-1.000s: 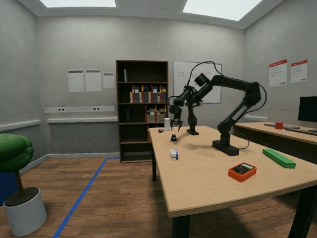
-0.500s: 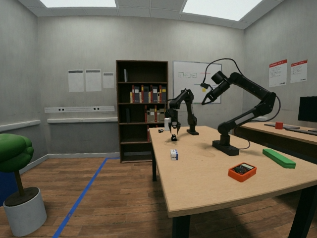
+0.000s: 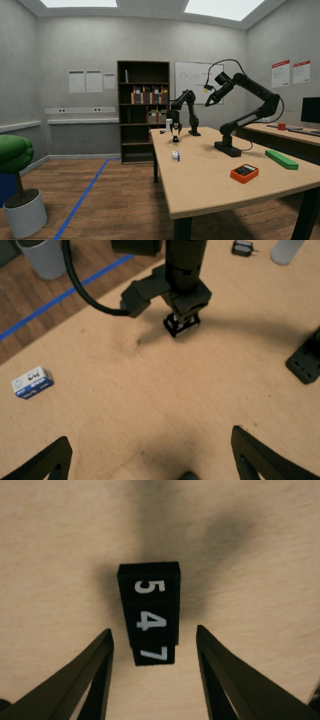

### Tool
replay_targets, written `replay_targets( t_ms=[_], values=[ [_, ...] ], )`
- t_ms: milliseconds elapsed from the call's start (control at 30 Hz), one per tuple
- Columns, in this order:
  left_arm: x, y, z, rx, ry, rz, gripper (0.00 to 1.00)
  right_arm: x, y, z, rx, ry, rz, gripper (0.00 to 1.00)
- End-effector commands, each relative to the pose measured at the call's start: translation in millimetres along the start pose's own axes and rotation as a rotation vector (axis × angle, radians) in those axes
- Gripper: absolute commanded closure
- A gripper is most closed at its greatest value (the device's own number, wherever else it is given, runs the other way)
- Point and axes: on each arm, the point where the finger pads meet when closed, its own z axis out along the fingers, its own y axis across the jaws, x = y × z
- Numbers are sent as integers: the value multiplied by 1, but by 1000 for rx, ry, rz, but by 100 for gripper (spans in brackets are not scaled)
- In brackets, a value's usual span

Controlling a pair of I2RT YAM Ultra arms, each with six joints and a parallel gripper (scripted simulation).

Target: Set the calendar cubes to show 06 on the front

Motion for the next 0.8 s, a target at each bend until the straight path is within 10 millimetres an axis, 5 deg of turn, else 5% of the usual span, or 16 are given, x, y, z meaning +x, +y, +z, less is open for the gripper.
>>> replay_targets(
  t_ms=[0,767],
  values=[
    [-6,-2,-12,17,-42,9,0,-7,3,11,-11,-6,-15,45],
    [-6,-2,-12,17,-42,9,0,-6,3,29,-12,-5,-14,45]
  ],
)
